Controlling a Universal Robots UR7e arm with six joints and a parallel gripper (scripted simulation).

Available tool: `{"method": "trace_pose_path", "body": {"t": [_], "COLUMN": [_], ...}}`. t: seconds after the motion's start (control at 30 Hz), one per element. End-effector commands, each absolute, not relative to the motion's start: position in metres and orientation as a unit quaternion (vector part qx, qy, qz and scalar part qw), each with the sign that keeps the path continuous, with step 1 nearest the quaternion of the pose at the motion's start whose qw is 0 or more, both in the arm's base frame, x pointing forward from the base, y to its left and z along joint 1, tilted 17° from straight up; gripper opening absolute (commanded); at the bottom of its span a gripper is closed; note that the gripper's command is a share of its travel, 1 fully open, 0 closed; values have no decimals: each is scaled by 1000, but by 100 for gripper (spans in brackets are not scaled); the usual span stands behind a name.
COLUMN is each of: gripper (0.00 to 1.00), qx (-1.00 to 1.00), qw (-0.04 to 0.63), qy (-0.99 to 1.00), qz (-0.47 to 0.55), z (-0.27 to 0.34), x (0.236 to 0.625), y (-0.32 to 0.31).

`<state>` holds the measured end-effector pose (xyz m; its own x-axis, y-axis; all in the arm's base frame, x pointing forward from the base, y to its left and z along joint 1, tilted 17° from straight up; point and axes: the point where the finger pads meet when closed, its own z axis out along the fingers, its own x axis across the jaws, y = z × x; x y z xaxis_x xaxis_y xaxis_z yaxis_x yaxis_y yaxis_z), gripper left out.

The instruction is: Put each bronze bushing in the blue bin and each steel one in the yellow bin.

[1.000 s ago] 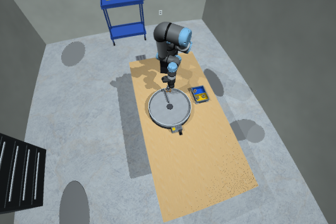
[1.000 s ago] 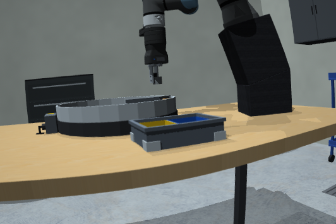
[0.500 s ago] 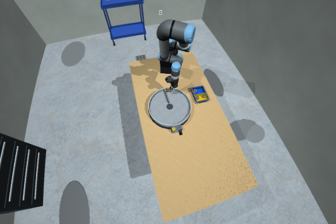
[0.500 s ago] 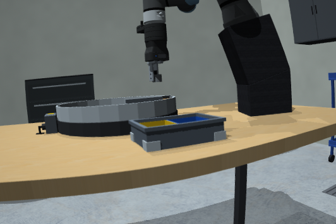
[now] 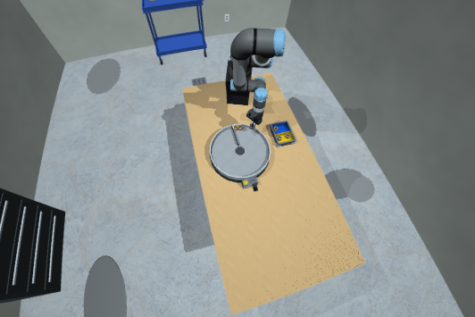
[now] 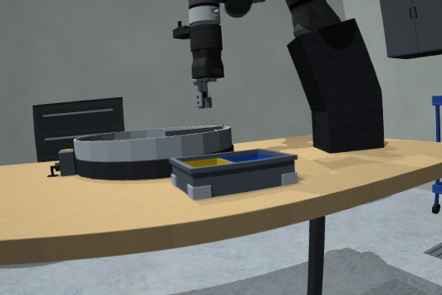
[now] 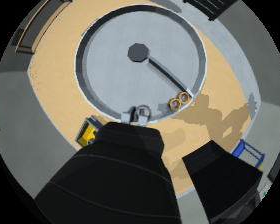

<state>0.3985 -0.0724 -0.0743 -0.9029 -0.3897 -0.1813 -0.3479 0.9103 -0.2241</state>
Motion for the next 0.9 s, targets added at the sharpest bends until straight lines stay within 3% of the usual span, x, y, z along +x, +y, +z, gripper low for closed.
{"method": "trace_pose_path", "body": {"t": [0.0, 0.87], "gripper": [0, 0], "qx": [-244, -482], "qw": [105, 75], "qy": [959, 864], "qz": [-100, -124], "z": [-74, -75], "x": [414, 480], "y": [-46, 74]}}
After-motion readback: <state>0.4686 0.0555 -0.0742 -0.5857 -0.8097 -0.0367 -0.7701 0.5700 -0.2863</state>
